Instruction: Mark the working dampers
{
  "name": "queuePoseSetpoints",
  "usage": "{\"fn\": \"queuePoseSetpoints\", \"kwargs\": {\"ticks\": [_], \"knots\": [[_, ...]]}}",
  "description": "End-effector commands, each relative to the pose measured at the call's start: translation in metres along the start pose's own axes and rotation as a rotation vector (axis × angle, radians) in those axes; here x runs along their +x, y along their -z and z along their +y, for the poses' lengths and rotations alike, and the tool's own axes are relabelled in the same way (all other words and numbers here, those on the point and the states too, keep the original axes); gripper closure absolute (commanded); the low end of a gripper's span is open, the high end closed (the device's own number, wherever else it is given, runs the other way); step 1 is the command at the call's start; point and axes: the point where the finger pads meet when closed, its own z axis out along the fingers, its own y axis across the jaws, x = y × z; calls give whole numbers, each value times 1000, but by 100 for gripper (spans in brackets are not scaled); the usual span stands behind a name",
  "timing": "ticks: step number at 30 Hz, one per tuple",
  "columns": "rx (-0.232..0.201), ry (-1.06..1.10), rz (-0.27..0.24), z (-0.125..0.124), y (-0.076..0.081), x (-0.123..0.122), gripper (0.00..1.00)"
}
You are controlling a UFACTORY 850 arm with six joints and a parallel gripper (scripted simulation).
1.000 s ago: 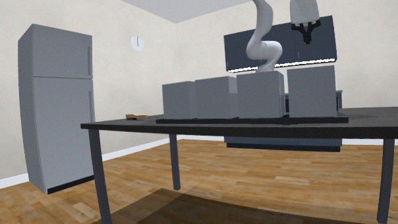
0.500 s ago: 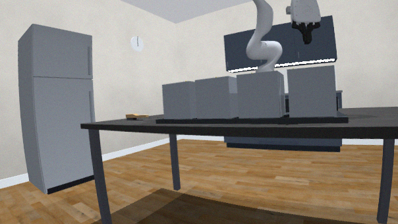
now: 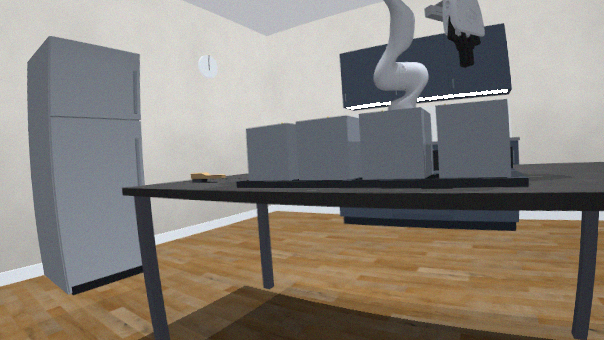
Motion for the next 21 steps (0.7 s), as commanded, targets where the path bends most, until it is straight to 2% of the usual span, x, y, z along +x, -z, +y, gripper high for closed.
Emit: {"fn": "queuePoseSetpoints", "kwargs": {"ticks": [1,12,21], "knots": [[-11,167,-7,0,1,-1,100],[-10,546,-9,0,1,-1,100],[-9,674,-10,0,1,-1,100]]}}
